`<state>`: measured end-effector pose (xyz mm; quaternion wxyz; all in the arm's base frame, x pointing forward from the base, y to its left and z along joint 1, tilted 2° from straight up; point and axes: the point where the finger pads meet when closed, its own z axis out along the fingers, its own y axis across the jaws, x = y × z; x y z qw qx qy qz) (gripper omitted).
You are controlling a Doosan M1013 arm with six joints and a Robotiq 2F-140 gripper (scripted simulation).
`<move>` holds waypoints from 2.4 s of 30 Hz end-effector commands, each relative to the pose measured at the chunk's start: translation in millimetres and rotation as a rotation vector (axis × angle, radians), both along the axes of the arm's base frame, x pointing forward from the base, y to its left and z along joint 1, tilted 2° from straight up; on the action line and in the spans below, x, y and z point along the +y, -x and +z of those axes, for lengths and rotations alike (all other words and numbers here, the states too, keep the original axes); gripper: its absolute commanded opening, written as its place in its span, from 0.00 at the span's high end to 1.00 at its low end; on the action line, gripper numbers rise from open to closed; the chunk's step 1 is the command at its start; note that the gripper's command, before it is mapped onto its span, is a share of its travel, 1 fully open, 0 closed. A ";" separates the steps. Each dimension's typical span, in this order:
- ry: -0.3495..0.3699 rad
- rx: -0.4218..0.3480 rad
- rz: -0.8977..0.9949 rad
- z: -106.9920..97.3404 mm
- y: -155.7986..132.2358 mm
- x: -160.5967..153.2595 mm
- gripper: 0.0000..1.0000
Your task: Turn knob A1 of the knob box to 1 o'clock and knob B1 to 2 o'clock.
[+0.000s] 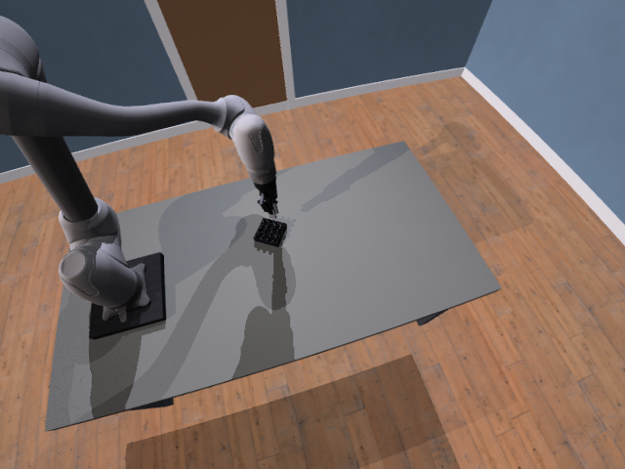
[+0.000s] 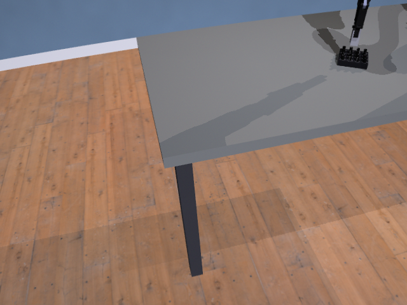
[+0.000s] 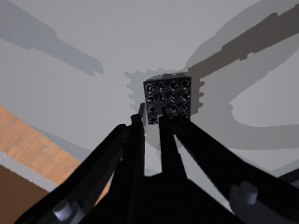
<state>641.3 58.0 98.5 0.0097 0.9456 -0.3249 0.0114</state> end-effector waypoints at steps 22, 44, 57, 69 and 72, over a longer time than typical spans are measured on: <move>0.000 0.000 0.000 -11.1 -0.2 -0.3 0.88; 0.000 0.000 0.000 -36.3 -0.5 -1.0 0.88; 0.000 0.000 0.000 -43.1 -0.7 -1.2 0.88; 0.000 0.000 0.000 -43.9 -0.7 -1.3 0.88; 0.000 0.000 0.000 -43.9 -0.7 -1.3 0.88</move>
